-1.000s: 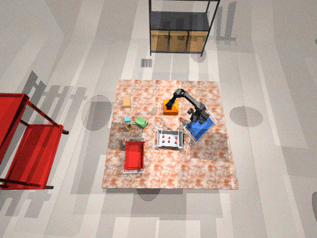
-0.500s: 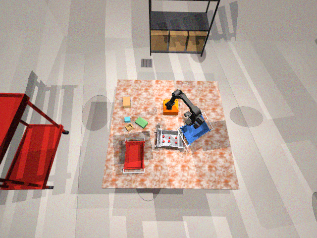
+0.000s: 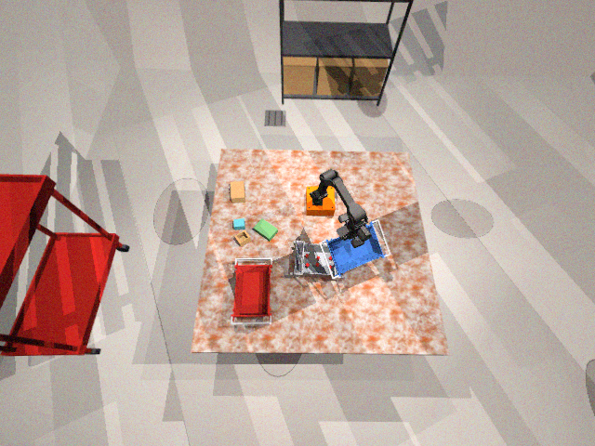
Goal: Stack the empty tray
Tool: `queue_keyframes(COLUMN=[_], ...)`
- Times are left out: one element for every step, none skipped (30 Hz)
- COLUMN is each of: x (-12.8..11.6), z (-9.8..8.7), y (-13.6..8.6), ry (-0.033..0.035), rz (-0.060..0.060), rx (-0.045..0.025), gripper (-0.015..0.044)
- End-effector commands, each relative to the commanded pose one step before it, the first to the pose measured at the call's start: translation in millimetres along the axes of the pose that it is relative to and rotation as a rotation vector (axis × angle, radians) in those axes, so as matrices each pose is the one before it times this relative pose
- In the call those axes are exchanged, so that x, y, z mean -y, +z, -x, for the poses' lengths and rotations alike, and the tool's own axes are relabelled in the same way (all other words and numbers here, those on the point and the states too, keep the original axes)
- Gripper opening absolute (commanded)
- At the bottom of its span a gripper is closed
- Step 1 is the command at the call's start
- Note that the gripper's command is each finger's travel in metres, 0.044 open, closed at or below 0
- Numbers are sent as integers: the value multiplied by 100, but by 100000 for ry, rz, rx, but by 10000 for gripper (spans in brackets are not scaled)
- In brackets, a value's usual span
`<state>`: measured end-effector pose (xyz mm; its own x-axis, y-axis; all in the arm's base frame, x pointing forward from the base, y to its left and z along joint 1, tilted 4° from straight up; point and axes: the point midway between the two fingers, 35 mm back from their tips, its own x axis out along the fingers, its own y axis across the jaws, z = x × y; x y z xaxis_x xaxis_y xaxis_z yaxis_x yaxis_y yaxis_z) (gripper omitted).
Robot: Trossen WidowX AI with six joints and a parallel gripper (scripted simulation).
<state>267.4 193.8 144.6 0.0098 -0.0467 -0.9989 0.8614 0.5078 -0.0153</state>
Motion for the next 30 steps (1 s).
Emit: queue_keyframes(x=[-202,-23,-23,-23,-24,-24,-24,-24,-24,-24,-24,-24,-24,-24,-24,-24,-24,-24,-24,-24,-24,-24,-24,-24,-24,-24,-24,-24,-24,-24], z=[601,-2,-2,-2,-2,-2,-3,-3,-3,-3,-3,-4,-4,-4,-4,-4,-5,-5,-5,-5,-5,-6,-6,-6,-6,-6,-7,-7,-7,-7], y=[1801,405,405,405,405,404,404,404,404,404,404,403,403,403,403,403,403,402,402,402,402,402,402,401,401,401,401,401,401,400], ry=[2607,1,0,0,-1,-1,-2,-2,-3,-3,-4,-4,-5,-5,-6,-6,-7,-8,-8,-9,-9,-10,-10,-11,-11,-12,-12,-13,-13,-14], rz=[-5737,-1233,-1233,-1233,-1233,-1233,-1233,-1233,-1233,-1233,-1233,-1233,-1233,-1233,-1233,-1233,-1233,-1233,-1233,-1233,-1233,-1233,-1233,-1232,-1232,-1232,-1232,-1232,-1232,-1232], rx=[450,63,64,65,65,66,67,67,68,69,70,70,71,72,73,73,74,75,76,76,77,78,78,79,80,81,81,82,83,84], gripper=[0,0,0,0,0,0,0,0,0,0,0,0,0,0,0,0,0,0,0,0,0,0,0,0,0,0,0,0,0,0])
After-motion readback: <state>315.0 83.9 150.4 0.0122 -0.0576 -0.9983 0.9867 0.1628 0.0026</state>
